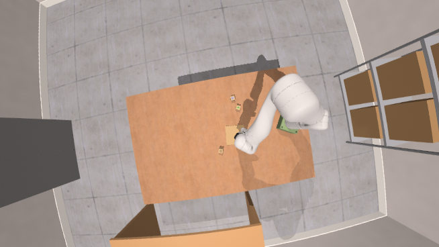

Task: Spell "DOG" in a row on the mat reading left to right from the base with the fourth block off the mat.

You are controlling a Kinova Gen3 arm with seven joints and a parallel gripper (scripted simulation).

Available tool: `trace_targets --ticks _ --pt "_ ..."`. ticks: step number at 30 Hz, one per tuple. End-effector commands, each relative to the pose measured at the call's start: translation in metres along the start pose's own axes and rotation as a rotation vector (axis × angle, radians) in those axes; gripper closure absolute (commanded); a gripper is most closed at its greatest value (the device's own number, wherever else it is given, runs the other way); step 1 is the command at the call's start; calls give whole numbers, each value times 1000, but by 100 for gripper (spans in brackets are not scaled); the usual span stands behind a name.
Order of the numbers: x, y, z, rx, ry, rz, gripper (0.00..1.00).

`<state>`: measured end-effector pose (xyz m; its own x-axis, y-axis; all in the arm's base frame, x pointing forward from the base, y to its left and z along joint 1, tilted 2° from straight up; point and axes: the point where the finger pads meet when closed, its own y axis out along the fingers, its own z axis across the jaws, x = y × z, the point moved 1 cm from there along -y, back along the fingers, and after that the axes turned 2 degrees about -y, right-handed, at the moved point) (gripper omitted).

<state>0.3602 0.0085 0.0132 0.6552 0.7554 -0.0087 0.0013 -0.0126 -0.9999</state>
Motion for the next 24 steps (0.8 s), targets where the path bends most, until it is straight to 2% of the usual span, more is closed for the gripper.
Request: trace_targets --ticks 1,11,24 --pt "0 -23 -12 -27 18 -16 43" --pt "0 -53 -11 -27 18 -16 43" --pt "0 -55 -11 -27 18 -16 43"
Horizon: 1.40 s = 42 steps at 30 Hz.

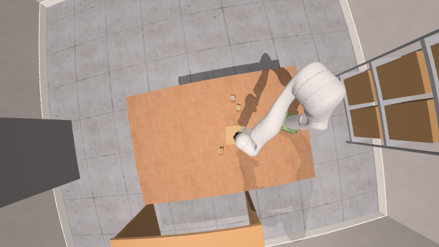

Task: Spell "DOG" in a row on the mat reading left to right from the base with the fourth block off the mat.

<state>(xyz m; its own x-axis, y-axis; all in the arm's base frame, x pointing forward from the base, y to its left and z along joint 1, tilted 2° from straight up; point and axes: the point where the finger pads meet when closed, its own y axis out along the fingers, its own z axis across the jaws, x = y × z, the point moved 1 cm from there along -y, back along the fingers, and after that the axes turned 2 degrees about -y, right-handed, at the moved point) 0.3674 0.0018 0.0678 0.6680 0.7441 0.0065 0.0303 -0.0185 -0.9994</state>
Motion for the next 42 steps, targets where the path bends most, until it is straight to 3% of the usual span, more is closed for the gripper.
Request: trace_targets --ticks 1,20,31,42 --pt "0 -1 0 -2 0 -1 43" --pt "-3 1 4 6 165 8 43" --pt "-5 3 10 13 439 21 43" --pt "-4 5 15 13 923 39 43"
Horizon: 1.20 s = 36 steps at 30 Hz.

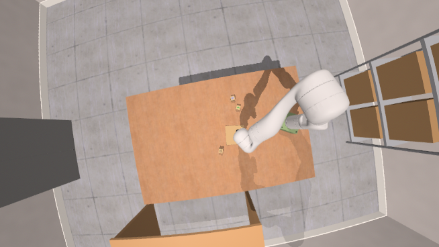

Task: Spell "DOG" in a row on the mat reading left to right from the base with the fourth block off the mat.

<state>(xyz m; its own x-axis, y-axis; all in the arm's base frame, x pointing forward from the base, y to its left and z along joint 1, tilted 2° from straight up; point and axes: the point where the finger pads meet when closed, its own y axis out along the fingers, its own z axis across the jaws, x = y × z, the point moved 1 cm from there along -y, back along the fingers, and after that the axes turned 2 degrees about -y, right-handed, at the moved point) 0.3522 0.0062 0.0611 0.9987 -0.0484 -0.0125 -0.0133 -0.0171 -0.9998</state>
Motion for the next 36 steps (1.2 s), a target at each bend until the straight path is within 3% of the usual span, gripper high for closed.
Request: trace_targets --ticks 1,4,6,21,36 --pt "1 -1 3 -3 85 -4 43" --pt "3 -1 5 -2 234 -3 43" --pt "3 -1 5 -2 234 -3 43" --pt "20 -4 9 8 942 -15 43" --pt "37 -8 6 26 1339 -31 43"
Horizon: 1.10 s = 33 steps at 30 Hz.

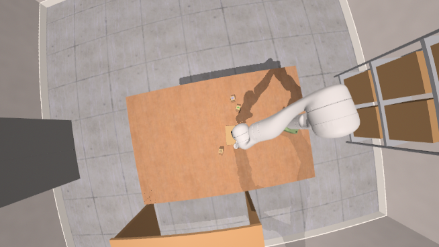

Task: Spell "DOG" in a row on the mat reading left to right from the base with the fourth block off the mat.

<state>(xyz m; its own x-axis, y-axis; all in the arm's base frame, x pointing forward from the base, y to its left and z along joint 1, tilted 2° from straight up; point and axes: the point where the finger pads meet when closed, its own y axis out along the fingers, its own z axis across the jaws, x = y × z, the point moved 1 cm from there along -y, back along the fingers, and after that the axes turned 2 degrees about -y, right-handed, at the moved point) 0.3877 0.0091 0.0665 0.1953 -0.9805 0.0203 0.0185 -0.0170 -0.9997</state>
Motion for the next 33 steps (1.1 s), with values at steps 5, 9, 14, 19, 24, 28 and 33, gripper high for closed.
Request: trace_targets --ticks 5,9,14,19,24,28,33 --pt "0 -2 5 9 64 -3 43" --pt "1 -3 7 12 109 -3 43" --pt "2 -3 8 14 134 -4 43" --pt "2 -3 8 14 138 -4 43" --pt "2 -3 8 14 138 -4 43" --pt "2 -3 8 14 138 -4 43" --pt "2 -3 8 14 138 -4 43"
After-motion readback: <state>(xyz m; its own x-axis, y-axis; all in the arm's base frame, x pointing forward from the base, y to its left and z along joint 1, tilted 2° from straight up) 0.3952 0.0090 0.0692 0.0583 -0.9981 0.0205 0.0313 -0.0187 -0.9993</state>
